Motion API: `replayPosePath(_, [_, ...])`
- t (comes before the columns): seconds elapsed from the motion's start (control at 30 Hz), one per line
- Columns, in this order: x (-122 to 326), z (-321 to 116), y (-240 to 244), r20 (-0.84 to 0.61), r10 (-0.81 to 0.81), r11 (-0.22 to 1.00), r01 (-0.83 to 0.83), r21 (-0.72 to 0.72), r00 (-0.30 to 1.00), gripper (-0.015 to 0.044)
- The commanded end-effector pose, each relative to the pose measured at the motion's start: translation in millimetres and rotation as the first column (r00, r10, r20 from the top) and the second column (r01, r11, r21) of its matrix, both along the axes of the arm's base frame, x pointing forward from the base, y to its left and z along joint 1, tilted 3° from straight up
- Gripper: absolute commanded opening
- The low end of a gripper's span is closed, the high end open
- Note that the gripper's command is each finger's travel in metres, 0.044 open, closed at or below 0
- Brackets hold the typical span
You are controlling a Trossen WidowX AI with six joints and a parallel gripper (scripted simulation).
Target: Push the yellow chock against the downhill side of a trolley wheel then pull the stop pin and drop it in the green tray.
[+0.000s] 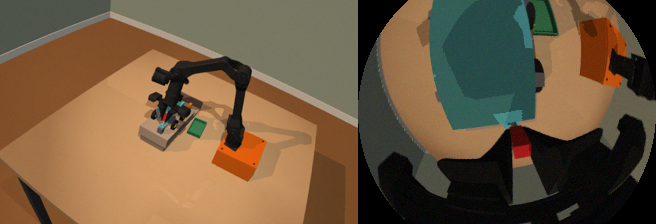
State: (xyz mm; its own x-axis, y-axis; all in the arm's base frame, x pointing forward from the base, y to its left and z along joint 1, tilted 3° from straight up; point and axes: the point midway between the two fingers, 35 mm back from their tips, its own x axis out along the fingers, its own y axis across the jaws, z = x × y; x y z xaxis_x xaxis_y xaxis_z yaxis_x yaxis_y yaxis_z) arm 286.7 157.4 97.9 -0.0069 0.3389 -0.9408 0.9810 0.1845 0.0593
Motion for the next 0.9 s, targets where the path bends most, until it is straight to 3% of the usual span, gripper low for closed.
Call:
replayPosePath(0.0, [0,6,-1,0.006,0.002,1.0,-0.002,0.005,1.0,0.0])
replayPosePath(0.87, [0,18,-4,0.006,0.002,1.0,-0.002,0.004,1.0,0.0])
